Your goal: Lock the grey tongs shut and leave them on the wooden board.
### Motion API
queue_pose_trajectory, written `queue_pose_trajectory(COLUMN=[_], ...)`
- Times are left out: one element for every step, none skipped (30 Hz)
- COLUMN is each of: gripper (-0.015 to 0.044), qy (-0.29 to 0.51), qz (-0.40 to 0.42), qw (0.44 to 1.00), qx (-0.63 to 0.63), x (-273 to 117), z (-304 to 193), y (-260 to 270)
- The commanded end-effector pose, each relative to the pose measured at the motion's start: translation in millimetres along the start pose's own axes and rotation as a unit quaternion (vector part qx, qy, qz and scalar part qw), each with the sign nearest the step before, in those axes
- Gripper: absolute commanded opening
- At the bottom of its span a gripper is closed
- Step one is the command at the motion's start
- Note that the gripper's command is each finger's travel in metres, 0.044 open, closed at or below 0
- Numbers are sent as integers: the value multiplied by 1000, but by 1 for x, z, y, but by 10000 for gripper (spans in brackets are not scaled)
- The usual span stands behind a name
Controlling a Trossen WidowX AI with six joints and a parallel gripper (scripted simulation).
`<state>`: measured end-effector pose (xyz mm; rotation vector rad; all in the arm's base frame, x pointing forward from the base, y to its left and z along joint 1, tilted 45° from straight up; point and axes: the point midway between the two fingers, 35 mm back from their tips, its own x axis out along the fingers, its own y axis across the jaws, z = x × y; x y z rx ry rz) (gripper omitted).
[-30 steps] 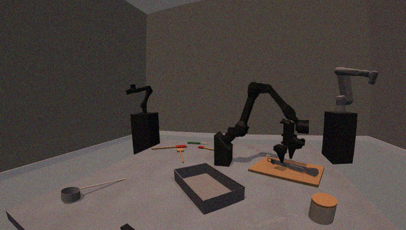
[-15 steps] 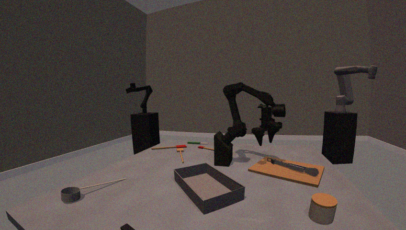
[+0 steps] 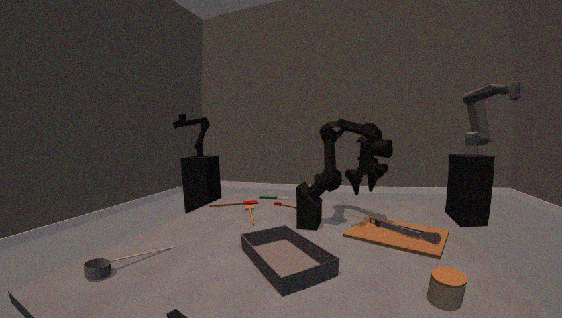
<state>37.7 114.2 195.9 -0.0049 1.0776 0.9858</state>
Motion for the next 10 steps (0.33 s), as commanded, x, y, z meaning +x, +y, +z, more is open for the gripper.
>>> queue_pose_trajectory(gripper=[440,440,440,440,440,440,440,440,440,440], qy=[-5,-8,-12,-14,-15,-15,-15,-15,-15,-15], qz=[10,13,16,18,18,18,18,18,18,18], qw=[1000,1000,1000,1000,1000,1000,1000,1000,1000,1000], qx=[8,11,14,16,17,17,17,17,17,17], x=[-11,-15,-17,-19,-19,-19,-19,-19,-19,-19], z=[4,6,7,8,8,8,8,8,8,8], y=[6,7,9,10,10,10,10,10,10,10])
